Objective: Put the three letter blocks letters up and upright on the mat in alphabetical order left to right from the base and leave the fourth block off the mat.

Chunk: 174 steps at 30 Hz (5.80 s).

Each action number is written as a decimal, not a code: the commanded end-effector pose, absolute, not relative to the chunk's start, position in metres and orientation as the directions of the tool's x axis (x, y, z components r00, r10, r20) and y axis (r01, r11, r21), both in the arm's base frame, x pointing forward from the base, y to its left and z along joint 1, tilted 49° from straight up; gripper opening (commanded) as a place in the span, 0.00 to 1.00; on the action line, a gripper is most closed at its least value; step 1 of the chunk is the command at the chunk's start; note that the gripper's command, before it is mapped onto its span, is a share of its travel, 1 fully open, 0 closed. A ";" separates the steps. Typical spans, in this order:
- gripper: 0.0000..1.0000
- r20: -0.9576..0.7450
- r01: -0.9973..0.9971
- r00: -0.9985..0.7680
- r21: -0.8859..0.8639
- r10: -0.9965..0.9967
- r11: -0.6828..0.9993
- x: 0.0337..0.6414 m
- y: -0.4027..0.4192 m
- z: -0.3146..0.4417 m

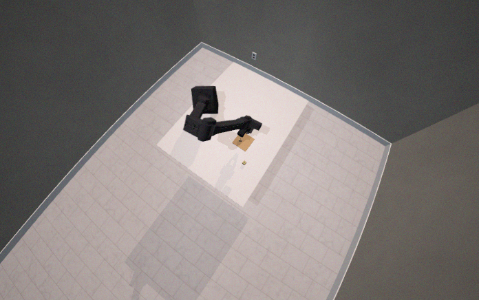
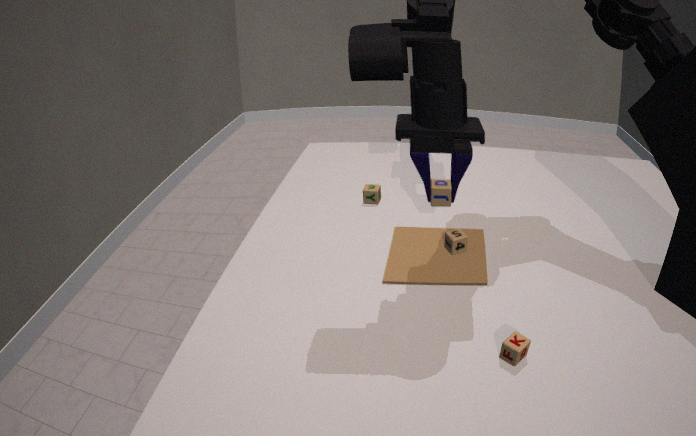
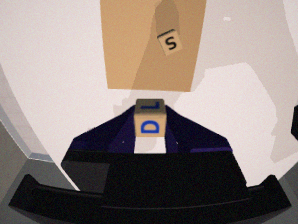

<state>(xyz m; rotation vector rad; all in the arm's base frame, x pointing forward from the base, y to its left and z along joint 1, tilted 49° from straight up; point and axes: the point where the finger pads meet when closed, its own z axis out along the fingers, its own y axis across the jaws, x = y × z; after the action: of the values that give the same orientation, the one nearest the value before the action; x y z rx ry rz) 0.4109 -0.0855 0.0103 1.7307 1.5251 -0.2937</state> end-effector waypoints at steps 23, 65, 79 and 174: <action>0.20 -0.630 0.909 0.270 0.417 0.729 0.024 0.431 -0.125 -0.025; 0.20 -0.634 0.914 0.251 0.403 0.731 0.036 0.442 -0.148 -0.055; 0.20 -0.633 0.913 0.264 0.408 0.728 0.023 0.441 -0.156 -0.057; 0.57 -0.626 0.904 0.263 0.425 0.734 0.039 0.434 -0.122 -0.028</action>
<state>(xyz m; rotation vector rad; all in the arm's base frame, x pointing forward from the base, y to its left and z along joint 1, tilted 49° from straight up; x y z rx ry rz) 0.4337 -0.1319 -0.0378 1.7349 1.5227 -0.2913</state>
